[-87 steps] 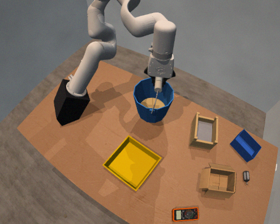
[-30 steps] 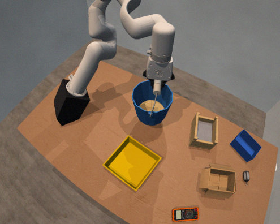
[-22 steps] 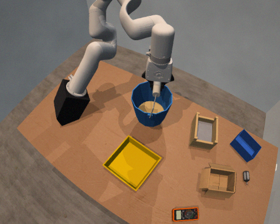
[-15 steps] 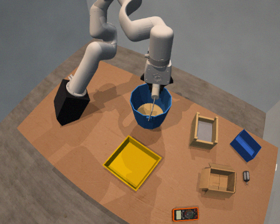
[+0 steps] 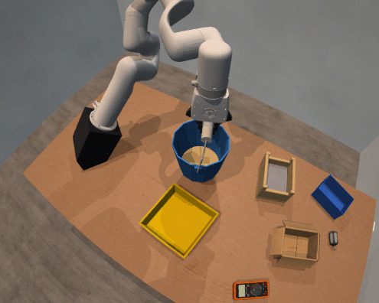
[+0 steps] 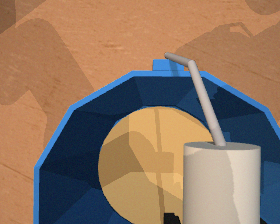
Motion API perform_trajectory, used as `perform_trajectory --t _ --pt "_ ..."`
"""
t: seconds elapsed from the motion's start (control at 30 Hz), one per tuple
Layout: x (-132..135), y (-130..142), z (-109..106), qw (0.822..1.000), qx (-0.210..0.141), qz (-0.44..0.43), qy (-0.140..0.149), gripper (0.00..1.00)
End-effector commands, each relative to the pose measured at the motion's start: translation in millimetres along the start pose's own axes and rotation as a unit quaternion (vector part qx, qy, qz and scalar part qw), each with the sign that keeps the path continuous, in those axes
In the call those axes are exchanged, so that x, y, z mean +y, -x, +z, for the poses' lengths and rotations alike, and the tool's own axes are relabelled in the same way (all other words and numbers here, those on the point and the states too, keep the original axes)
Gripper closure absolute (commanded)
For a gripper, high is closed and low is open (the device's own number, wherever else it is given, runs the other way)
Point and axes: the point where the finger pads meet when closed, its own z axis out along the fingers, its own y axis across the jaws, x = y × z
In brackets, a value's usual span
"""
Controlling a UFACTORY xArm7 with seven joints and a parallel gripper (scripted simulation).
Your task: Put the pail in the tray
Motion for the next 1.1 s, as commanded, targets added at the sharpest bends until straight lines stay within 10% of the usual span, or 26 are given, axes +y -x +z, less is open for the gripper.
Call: perform_trajectory --t 0.0,1.07 --pt "-1.3 11.0 -1.7 1.000 -0.001 0.000 0.002 1.00" --pt "-21.2 93.8 -1.8 1.000 -0.001 0.000 0.002 1.00"
